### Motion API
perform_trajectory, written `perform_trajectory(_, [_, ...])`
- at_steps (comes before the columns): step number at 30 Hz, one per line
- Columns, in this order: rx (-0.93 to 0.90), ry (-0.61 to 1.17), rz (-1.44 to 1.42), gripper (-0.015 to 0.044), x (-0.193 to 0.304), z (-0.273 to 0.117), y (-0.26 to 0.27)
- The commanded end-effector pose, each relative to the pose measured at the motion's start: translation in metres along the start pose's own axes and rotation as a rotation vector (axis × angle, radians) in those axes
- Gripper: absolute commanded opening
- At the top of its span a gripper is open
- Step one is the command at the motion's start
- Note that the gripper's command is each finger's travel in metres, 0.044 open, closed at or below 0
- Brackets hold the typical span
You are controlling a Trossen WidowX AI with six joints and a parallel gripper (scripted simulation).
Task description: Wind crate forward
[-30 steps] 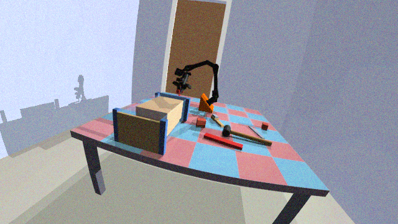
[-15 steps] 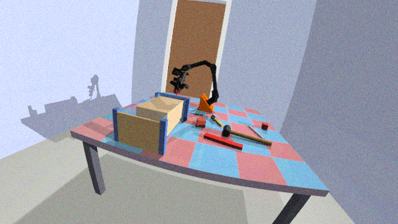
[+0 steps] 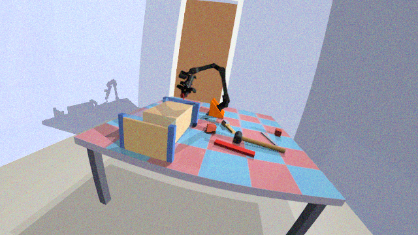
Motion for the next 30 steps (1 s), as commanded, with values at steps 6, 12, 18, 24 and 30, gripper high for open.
perform_trajectory(6, [0.009,-0.016,-0.019,0.0000,-0.018,0.007,-0.004])
perform_trajectory(12, [0.008,-0.017,-0.019,0.0000,-0.025,0.010,-0.004])
perform_trajectory(18, [0.008,-0.017,-0.020,0.0000,-0.032,0.013,-0.005])
perform_trajectory(24, [0.008,-0.018,-0.020,0.0000,-0.039,0.016,-0.004])
perform_trajectory(30, [0.008,-0.018,-0.021,0.0000,-0.046,0.019,-0.003])
Point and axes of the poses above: the point midway between the two fingers, 35 mm back from their tips, its own z axis out along the fingers, its own y axis across the jaws, x = y × z, the point moved 7 cm from there along -z, back along the fingers, and after that the axes turned 8 degrees about z, right-handed, at the moved point
